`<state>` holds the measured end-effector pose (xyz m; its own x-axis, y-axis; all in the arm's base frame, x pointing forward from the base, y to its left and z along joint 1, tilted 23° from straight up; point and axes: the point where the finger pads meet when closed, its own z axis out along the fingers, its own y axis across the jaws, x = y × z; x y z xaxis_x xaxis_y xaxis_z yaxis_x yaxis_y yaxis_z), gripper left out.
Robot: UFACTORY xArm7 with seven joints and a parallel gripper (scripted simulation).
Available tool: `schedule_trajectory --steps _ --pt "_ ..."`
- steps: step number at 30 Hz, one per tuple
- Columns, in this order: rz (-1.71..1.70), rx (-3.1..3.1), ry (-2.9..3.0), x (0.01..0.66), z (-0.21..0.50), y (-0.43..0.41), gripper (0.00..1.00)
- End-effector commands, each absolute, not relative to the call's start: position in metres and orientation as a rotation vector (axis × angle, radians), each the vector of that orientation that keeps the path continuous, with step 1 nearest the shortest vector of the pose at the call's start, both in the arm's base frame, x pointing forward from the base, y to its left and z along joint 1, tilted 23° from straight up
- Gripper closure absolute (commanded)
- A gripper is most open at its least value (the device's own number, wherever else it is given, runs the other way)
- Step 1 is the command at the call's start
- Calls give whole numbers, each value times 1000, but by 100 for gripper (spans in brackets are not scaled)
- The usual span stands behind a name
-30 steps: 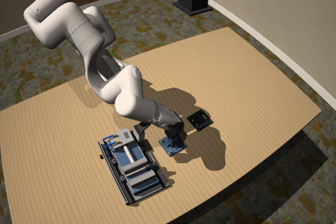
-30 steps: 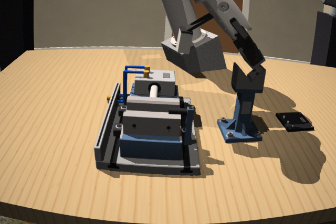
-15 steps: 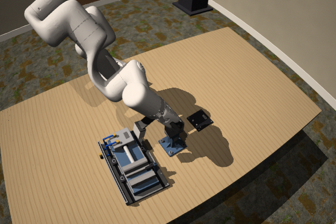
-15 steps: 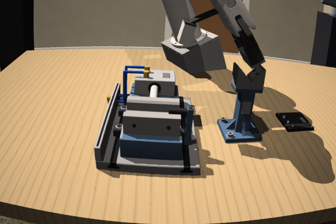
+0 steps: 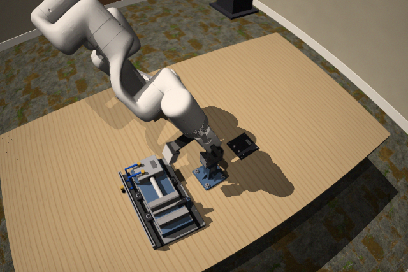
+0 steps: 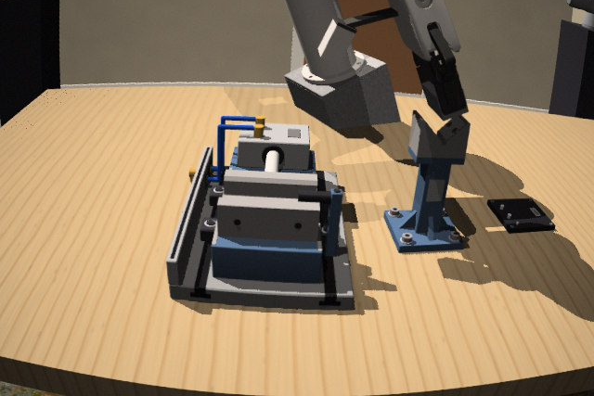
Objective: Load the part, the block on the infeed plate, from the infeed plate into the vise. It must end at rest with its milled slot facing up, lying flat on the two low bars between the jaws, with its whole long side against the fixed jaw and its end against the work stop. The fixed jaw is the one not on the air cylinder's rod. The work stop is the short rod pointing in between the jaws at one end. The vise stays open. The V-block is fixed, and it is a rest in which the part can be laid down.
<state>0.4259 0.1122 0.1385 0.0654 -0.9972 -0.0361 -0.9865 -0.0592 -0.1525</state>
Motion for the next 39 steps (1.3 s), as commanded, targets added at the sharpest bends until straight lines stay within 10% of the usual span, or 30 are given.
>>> schedule_trajectory --steps 1,39 --pt "-194 -2213 2089 427 140 114 100" --pt "-548 -2304 2226 427 139 117 100"
